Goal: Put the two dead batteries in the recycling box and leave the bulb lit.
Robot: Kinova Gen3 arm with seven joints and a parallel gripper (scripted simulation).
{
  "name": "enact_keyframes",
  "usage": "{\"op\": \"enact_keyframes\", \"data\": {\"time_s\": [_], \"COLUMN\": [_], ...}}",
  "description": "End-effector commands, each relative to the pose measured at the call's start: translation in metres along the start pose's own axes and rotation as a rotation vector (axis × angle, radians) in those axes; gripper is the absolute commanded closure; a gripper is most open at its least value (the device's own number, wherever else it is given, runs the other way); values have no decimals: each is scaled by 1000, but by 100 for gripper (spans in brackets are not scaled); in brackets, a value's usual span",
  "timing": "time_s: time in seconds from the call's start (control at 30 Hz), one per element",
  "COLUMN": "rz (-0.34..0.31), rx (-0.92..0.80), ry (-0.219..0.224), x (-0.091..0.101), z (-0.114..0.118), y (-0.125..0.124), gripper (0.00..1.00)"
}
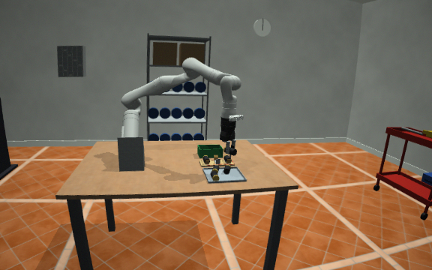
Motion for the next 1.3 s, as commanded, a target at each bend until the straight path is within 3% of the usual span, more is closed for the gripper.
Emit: {"op": "enact_keyframes", "data": {"time_s": [0.0,1.27], "rz": [2,2], "rx": [-15,-367], "ry": [1,0], "x": [1,1], "z": [-1,-1], "y": [0,0], "gripper": [43,43]}}
Point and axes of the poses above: the point where the finger pads meet when closed, its own x axis back along the fingers, its own z axis across the jaws, y = z × x, the point moved 6 cm from there along x, back along the fingers, and after that the axes turned 4 degrees about x, right-handed, at the moved point
